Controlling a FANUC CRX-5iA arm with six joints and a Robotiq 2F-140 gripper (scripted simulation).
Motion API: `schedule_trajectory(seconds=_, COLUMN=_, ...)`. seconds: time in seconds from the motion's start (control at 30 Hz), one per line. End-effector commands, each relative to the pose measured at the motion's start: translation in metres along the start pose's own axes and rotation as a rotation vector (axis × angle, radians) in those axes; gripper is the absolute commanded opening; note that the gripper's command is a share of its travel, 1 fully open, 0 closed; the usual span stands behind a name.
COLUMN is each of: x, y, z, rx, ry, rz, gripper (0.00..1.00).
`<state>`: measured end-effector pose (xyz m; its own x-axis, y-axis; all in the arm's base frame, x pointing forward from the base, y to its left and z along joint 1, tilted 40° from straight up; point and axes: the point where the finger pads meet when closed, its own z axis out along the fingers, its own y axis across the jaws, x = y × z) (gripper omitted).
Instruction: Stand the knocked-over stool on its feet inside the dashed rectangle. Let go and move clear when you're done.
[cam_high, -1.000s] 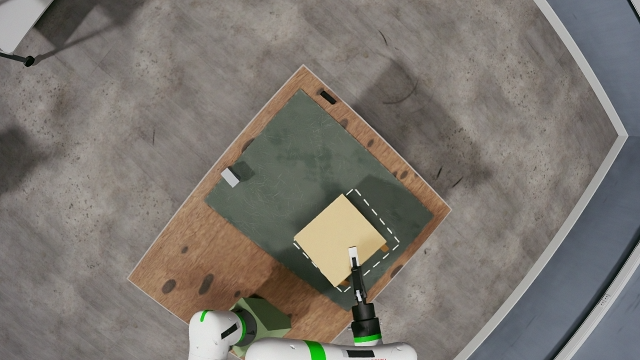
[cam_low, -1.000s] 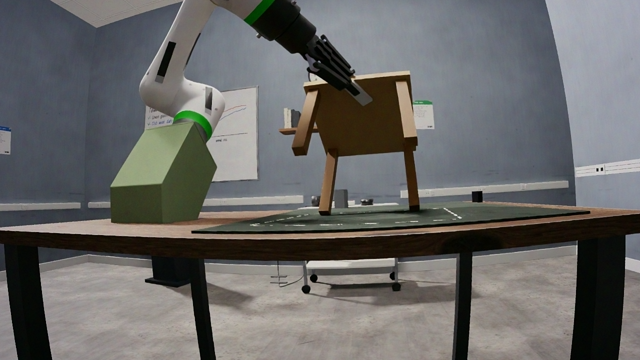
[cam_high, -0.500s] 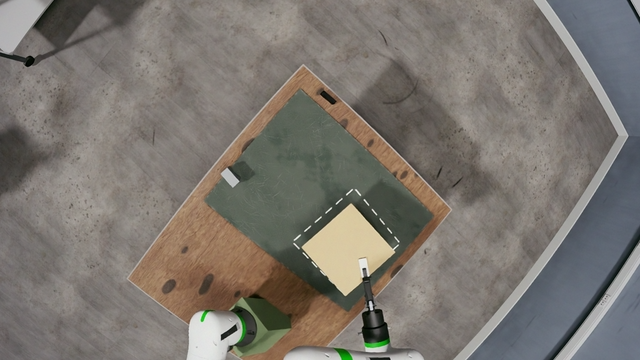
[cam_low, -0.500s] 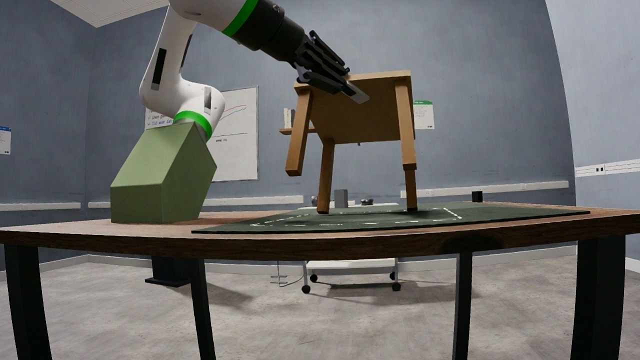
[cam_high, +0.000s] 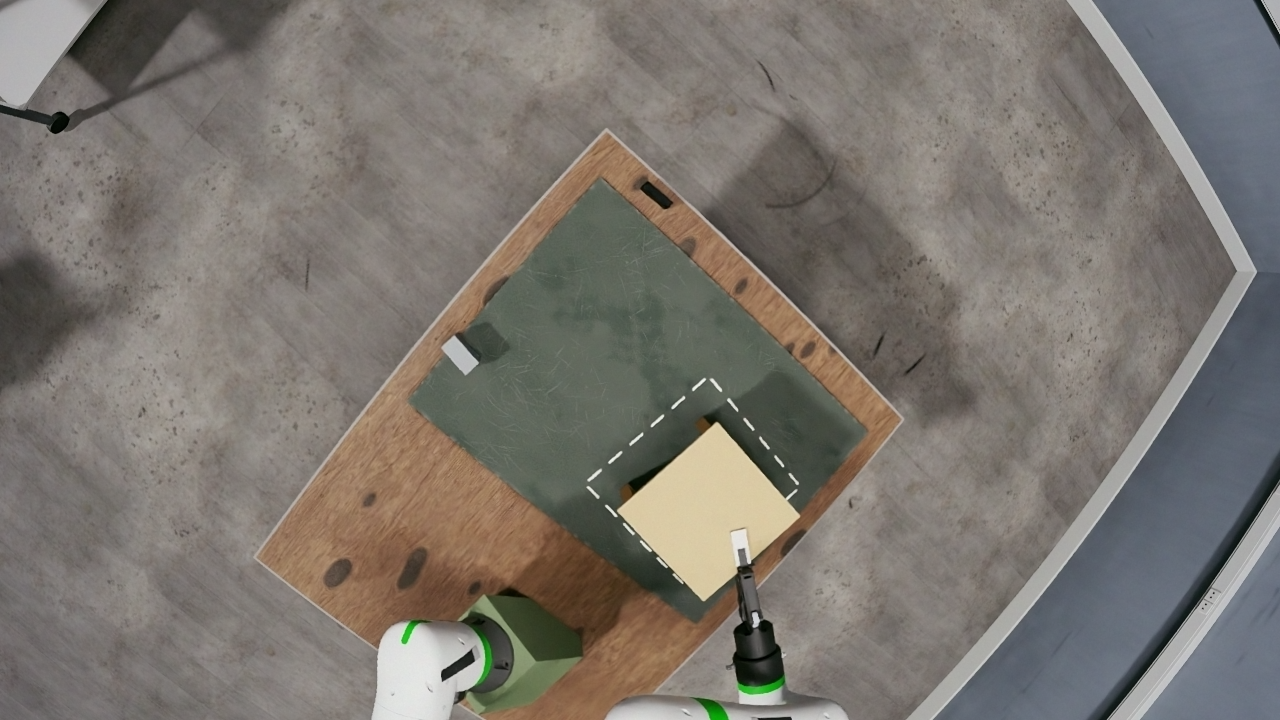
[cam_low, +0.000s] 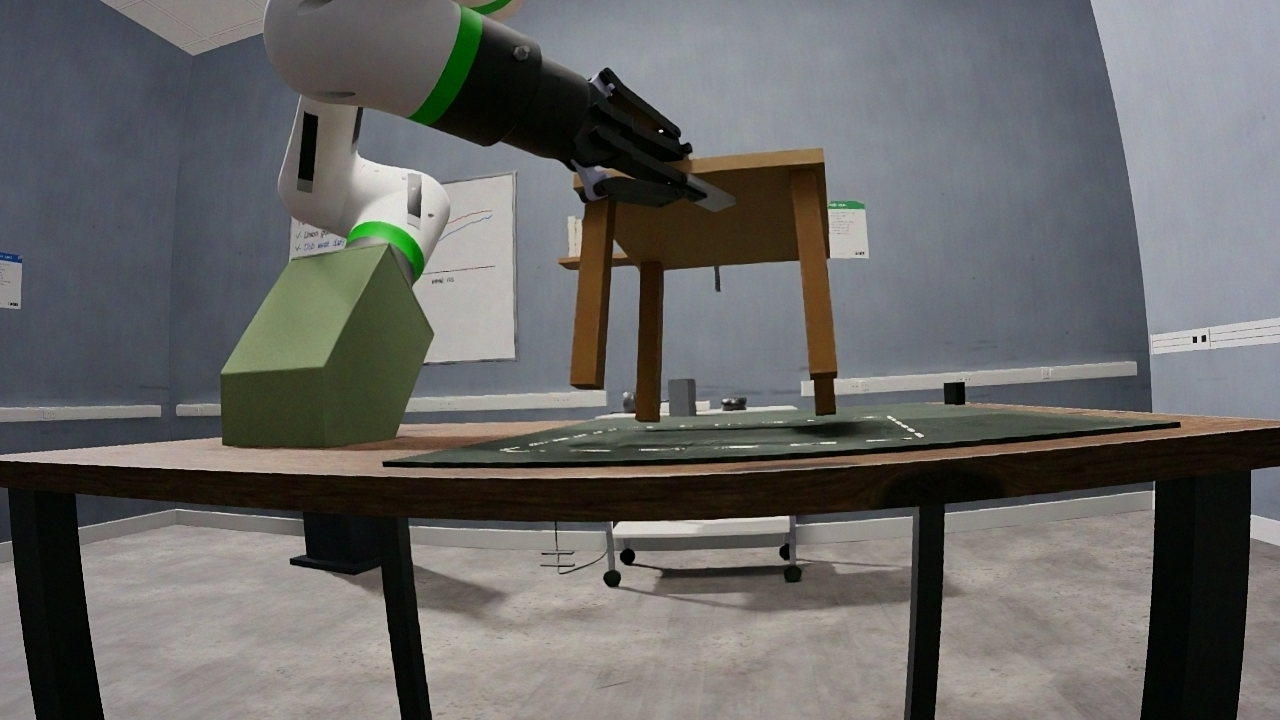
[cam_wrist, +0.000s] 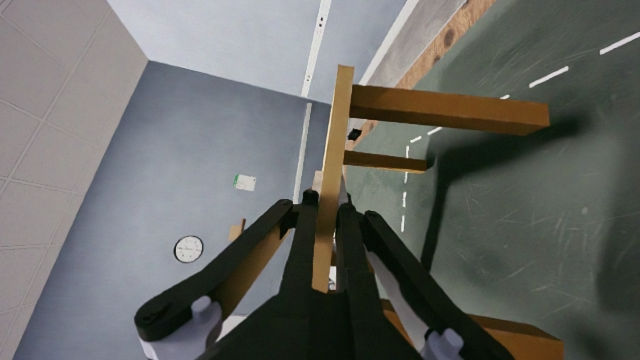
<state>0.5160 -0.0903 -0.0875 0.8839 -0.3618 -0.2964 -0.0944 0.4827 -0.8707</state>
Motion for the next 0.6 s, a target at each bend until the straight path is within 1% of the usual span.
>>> schedule_trajectory(seconds=0.0, x=0.009, y=0.013, z=-0.013, rx=0.036, ry=-0.004, rz=0.019, gripper=0.1)
schedule_trajectory(seconds=0.07, x=0.012, y=0.019, z=-0.019, rx=0.036, ry=-0.004, rz=0.019, gripper=0.1)
schedule_trajectory(seconds=0.23, x=0.014, y=0.022, z=-0.021, rx=0.105, ry=-0.004, rz=0.059, gripper=0.1)
schedule_trajectory(seconds=0.3, x=0.014, y=0.022, z=-0.021, rx=0.105, ry=-0.004, rz=0.059, gripper=0.1)
schedule_trajectory(seconds=0.4, x=0.014, y=0.023, z=-0.022, rx=0.14, ry=-0.004, rz=0.079, gripper=0.1)
schedule_trajectory(seconds=0.57, x=0.018, y=0.033, z=-0.028, rx=0.146, ry=-0.005, rz=0.082, gripper=0.1)
